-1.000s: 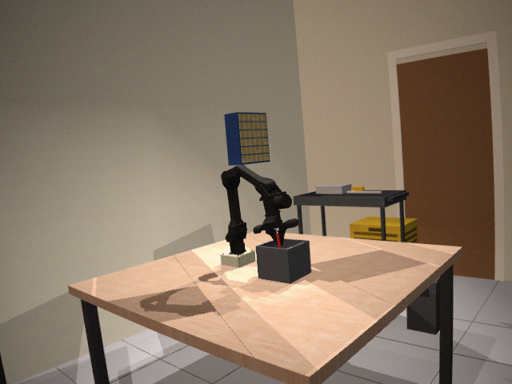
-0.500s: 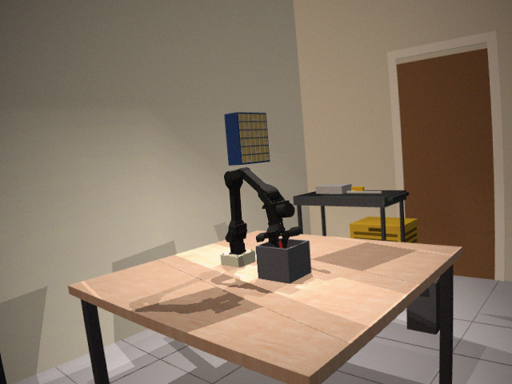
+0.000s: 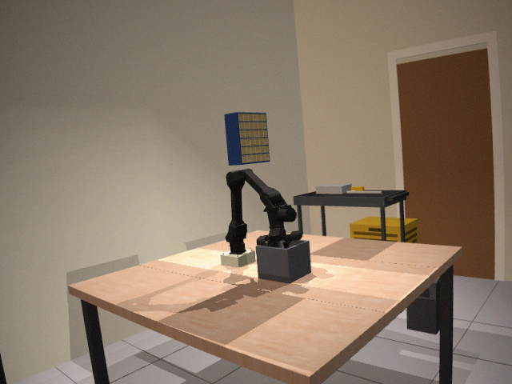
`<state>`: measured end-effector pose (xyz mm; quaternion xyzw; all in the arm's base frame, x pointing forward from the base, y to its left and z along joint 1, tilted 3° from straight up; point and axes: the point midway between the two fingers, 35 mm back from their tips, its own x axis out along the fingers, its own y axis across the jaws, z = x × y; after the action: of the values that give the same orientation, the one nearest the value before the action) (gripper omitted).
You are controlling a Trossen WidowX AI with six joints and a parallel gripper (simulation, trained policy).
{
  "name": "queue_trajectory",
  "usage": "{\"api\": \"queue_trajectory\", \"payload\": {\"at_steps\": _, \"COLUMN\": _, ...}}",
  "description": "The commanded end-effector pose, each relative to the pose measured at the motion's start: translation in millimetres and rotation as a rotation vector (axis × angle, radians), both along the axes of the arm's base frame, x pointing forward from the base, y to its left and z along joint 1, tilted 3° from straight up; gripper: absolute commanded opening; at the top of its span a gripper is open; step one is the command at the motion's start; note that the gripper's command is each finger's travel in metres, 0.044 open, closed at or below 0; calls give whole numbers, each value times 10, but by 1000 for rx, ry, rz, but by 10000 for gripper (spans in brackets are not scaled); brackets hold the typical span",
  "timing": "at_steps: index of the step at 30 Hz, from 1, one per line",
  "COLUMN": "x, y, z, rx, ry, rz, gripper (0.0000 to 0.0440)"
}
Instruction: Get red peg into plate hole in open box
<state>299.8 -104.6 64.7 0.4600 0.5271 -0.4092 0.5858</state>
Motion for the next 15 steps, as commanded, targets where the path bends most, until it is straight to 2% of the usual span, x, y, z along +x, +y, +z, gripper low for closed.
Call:
{"api": "queue_trajectory", "payload": {"at_steps": 1, "x": 5, "y": -22, "z": -40, "rx": 36, "ry": 13, "rz": 3, "gripper": 123}}
{"api": "queue_trajectory", "payload": {"at_steps": 15, "x": 69, "y": -113, "z": 151, "rx": 113, "ry": -22, "rz": -11, "gripper": 134}}
